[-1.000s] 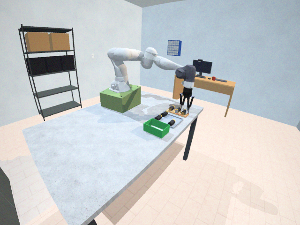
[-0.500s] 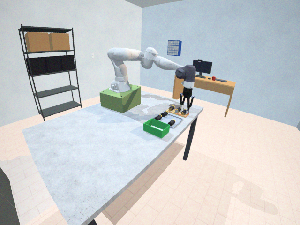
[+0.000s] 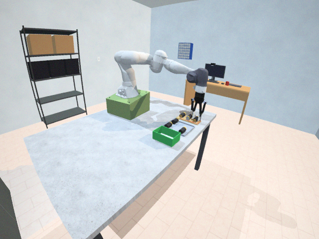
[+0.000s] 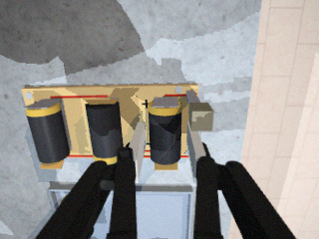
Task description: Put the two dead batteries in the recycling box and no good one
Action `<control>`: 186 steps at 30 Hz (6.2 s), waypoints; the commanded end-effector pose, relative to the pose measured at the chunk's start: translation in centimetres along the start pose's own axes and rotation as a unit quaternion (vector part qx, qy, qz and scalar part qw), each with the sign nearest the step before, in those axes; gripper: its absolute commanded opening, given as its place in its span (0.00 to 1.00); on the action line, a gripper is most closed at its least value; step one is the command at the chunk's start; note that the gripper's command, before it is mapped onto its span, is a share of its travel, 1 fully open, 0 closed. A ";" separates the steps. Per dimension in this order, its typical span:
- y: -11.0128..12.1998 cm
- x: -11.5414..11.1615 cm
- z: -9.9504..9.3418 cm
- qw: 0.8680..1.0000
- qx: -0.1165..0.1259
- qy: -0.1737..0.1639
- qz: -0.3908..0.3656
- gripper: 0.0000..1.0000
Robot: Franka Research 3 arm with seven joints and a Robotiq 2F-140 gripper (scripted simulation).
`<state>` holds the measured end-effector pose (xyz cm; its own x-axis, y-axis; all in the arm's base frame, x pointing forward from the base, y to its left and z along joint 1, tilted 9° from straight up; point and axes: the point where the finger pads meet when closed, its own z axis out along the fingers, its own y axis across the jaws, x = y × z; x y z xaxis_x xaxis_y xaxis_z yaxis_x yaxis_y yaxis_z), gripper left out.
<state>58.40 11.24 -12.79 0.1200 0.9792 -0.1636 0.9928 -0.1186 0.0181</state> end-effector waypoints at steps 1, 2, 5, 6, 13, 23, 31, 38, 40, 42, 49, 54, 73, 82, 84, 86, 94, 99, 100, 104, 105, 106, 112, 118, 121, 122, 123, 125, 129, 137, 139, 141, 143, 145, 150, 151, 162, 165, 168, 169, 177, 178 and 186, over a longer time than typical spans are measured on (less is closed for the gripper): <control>0.0 0.1 -1.5 1.000 0.000 0.000 -0.001 0.29; 0.0 0.1 -1.9 1.000 0.000 0.000 -0.001 0.29; 0.0 0.1 -2.9 1.000 0.000 0.000 -0.001 0.29; 0.0 0.1 -2.9 1.000 0.000 0.000 -0.001 0.29; 0.0 0.1 -5.5 1.000 0.000 0.000 -0.001 0.29; 0.0 0.1 -5.9 1.000 0.000 0.000 -0.001 0.29; 0.0 0.1 -5.9 1.000 0.000 0.000 -0.001 0.29; 0.0 0.1 -5.9 1.000 0.000 0.000 -0.001 0.29; 0.0 0.1 -5.9 1.000 0.000 0.000 -0.001 0.29; 0.0 0.1 -5.9 1.000 0.000 0.000 -0.001 0.29; 0.0 0.1 -5.9 1.000 0.000 0.000 -0.001 0.29; 0.0 0.1 -8.4 1.000 0.000 0.000 -0.001 0.29; -0.1 0.3 -10.1 1.000 0.000 0.000 -0.001 0.29; -0.1 0.3 -10.1 1.000 0.000 0.000 -0.002 0.29; -0.1 0.3 -10.1 1.000 0.000 0.000 -0.003 0.29; -0.1 0.3 -10.1 1.000 0.000 0.000 -0.003 0.29; -0.1 0.3 -10.1 1.000 0.000 0.000 -0.003 0.29; -0.1 0.3 -7.7 1.000 0.000 0.000 -0.003 0.29; -0.1 0.3 -6.4 1.000 0.000 0.000 -0.003 0.29; -0.1 0.3 -3.8 1.000 0.000 0.000 -0.003 0.29; -0.1 0.3 -3.8 1.000 0.000 0.000 -0.003 0.29; -0.1 0.3 -3.8 1.000 0.000 0.000 -0.003 0.29; -0.1 0.3 -3.8 1.000 0.000 0.000 -0.003 0.29; -0.1 0.3 -3.8 1.000 0.000 0.000 -0.003 0.29; -0.1 0.3 -3.8 1.000 0.000 0.000 -0.003 0.29; -0.1 0.3 -3.8 1.000 0.000 0.000 -0.003 0.29; -0.1 0.3 -3.8 1.000 0.000 0.000 -0.003 0.29; -0.1 0.3 -3.8 1.000 0.000 0.000 -0.003 0.29; -0.1 0.3 -3.8 1.000 0.000 0.000 -0.003 0.29; -0.1 0.3 -3.8 1.000 0.000 0.000 -0.003 0.29; -0.1 0.3 -3.8 1.000 0.000 0.000 -0.003 0.29; -0.1 0.3 -3.8 1.000 0.000 0.000 -0.003 0.29; -0.1 0.3 -3.8 1.000 0.000 0.000 -0.003 0.29; 0.0 0.4 -3.8 1.000 0.000 0.000 -0.003 0.29; 0.1 0.4 -3.8 1.000 0.000 0.000 -0.003 0.29; 0.1 0.4 -3.8 1.000 0.000 0.000 -0.003 0.29; 0.1 0.4 -3.8 1.000 0.000 0.000 -0.003 0.29; 0.1 0.4 -3.8 1.000 0.000 0.000 -0.003 0.29; 0.1 0.4 -3.8 1.000 0.000 0.000 -0.003 0.29; 0.1 0.4 -3.8 1.000 0.000 0.000 -0.003 0.29; 0.1 0.4 -3.8 1.000 0.000 0.000 -0.003 0.29; 0.1 0.4 -3.8 1.000 0.000 0.000 -0.003 0.29; 0.1 0.4 -3.8 1.000 0.000 0.000 -0.003 0.29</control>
<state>58.32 12.27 -9.22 0.1147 0.9800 -0.1626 0.9934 -0.1142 0.0124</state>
